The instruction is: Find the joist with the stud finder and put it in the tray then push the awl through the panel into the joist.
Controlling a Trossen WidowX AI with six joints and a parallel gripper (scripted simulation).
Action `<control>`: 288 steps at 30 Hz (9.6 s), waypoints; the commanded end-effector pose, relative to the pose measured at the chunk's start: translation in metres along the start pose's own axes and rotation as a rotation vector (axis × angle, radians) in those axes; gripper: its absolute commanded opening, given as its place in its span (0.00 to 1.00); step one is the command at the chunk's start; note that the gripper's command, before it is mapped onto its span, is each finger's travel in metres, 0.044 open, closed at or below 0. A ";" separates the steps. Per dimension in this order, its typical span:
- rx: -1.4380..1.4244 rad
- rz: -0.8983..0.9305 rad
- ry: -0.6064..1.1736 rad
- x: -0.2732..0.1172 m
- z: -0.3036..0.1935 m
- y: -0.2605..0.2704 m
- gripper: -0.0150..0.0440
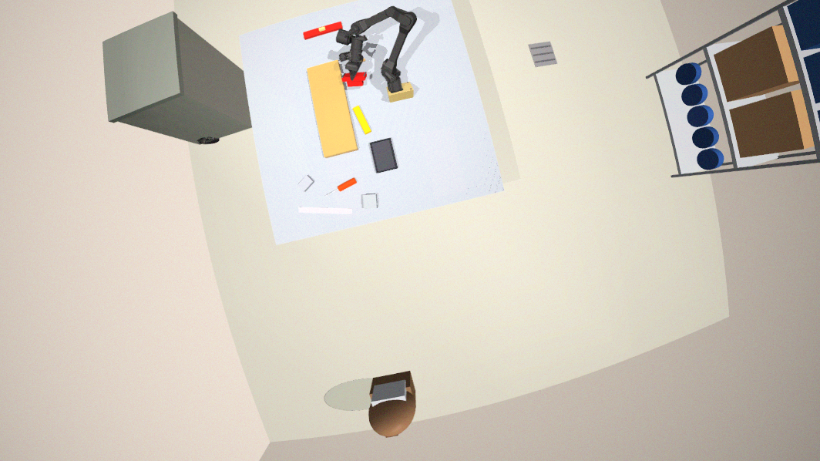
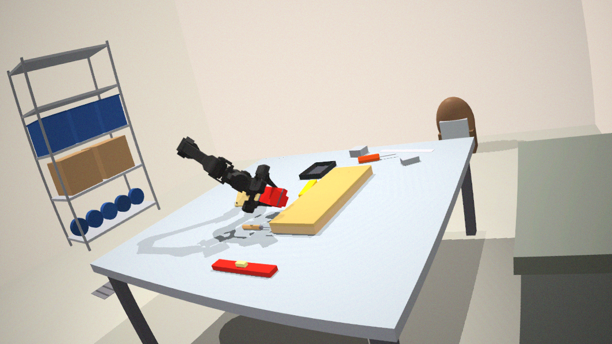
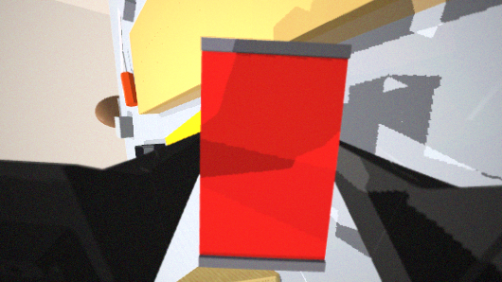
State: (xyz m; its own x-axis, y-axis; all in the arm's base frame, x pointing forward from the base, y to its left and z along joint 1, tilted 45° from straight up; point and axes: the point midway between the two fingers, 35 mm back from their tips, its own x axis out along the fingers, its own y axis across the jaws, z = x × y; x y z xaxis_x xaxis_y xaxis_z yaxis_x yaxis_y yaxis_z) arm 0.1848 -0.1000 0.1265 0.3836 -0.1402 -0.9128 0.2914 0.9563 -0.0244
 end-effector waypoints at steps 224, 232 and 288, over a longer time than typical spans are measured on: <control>1.485 -0.809 -0.531 0.039 -0.007 0.000 0.47; 1.485 -0.808 -0.528 0.031 -0.005 0.009 0.25; 1.529 -0.714 -0.419 0.001 -0.001 0.029 0.25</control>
State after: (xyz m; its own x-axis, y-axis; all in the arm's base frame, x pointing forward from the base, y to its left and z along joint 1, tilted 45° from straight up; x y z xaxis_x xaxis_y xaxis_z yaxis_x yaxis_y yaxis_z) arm 0.1927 -0.0728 0.1239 -0.0784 -0.6883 -0.7212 0.8925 -0.3707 0.2568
